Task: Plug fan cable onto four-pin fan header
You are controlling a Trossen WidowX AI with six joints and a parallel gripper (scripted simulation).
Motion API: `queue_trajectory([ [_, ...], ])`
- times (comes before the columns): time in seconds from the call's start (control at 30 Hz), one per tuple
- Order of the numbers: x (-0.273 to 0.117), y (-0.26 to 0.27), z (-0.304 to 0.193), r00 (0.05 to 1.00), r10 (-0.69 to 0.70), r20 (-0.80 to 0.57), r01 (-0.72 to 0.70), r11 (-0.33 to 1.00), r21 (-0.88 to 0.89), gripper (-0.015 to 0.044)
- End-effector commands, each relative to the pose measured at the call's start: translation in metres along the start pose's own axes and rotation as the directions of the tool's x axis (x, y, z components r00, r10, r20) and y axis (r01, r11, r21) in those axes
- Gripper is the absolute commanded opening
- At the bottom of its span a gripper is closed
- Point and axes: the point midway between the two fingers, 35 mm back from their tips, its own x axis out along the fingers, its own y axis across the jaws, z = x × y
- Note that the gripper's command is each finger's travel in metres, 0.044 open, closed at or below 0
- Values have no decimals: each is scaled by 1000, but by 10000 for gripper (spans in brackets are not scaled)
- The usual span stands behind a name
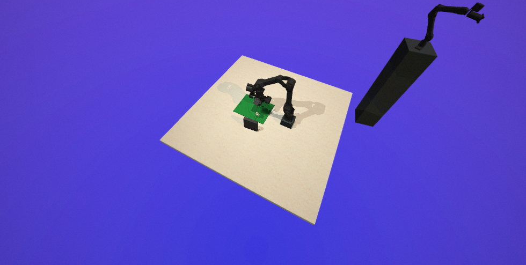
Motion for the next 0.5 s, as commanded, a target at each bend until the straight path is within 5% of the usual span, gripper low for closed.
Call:
queue_trajectory([
  [0.0,-18,-1,-5,1000,-17,-5,17,1000,7,0],
  [0.23,-29,1,-8,1000,-16,-4,16,1000,12,0],
  [0.47,-28,-5,-12,998,-7,60,-6,976,216,0],
])
